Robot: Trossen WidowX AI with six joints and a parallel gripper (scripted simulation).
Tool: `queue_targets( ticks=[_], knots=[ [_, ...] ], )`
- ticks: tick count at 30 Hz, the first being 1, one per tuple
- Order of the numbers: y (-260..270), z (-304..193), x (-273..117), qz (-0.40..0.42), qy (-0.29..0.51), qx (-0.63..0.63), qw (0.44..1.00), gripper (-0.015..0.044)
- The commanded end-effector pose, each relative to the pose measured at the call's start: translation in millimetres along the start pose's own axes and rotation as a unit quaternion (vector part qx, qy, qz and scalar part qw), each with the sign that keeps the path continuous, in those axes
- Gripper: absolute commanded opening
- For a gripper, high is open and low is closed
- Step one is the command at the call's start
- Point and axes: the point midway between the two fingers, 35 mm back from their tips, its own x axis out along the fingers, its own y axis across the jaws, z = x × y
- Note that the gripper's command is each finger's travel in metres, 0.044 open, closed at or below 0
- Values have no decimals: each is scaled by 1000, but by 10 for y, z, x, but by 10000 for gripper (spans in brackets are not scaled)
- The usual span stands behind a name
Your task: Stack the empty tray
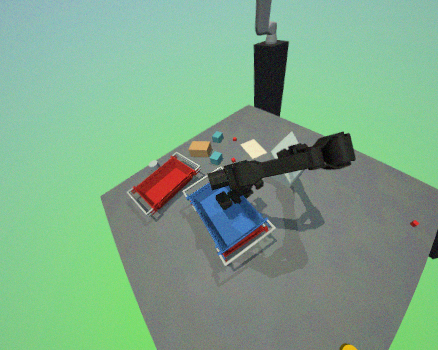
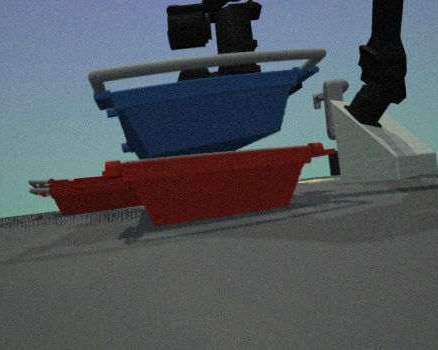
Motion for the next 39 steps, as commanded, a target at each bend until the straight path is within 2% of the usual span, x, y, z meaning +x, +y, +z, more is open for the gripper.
queue_targets(
  ticks=[1, 9, 39],
  knots=[
    [-6, -2, 12, -1, 0, 0, 1000, 0],
    [-65, -17, 137, -11, 0, 3, 1000, 0],
    [-65, -17, 137, -11, 0, 3, 1000, 0]
  ],
)
